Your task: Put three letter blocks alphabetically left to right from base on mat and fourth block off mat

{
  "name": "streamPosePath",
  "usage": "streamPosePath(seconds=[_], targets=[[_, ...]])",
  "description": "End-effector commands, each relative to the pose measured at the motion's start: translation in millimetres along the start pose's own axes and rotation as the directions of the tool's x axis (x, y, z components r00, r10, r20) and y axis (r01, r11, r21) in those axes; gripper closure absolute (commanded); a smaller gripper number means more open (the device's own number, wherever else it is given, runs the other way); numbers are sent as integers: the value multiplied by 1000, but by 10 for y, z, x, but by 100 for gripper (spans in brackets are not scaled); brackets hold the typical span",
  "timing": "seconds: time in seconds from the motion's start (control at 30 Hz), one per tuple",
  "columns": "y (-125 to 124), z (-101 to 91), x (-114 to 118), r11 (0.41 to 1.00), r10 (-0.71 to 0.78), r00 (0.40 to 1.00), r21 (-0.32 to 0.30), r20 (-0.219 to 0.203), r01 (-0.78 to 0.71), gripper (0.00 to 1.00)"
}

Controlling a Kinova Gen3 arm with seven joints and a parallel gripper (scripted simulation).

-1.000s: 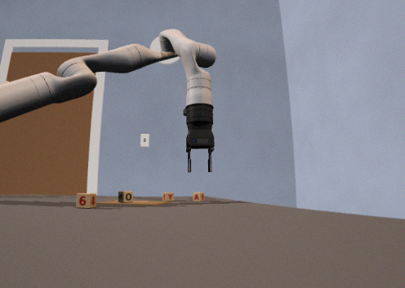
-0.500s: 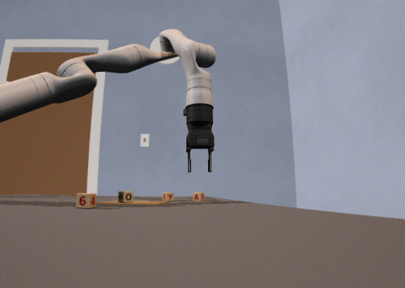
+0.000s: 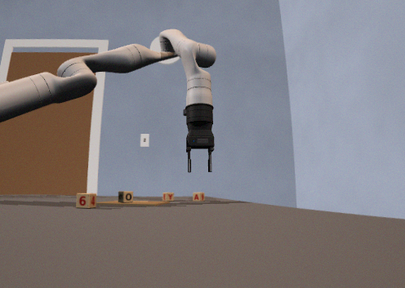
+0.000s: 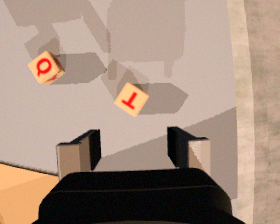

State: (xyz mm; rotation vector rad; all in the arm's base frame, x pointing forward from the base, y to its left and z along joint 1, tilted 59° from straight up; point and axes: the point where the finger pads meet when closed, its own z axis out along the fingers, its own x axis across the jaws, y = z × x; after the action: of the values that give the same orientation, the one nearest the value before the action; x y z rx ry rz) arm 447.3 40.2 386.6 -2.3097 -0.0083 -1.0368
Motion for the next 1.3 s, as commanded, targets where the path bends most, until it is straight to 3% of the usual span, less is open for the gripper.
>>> streamPosePath(seconds=[0.0, 0.27, 0.43, 0.6, 0.67, 0.93, 1.13, 1.27], targets=[[11, 3, 1, 1000, 3, 1000, -1, 3, -3, 0], [112, -12, -64, 1000, -8, 1000, -3, 0, 8, 0], [405, -60, -195, 1000, -6, 1000, -9, -14, 6, 0], [826, -106, -485, 1000, -3, 1000, -18, -25, 3, 0], [826, -106, -485, 1000, -3, 1000, -18, -25, 3, 0], [1364, -97, -1209, 1000, -3, 1000, -18, -13, 2, 0], [1505, -54, -1666, 1000, -8, 1000, -3, 7, 8, 0], [1519, -44, -1758, 1000, -9, 1000, 2, 12, 9, 0]])
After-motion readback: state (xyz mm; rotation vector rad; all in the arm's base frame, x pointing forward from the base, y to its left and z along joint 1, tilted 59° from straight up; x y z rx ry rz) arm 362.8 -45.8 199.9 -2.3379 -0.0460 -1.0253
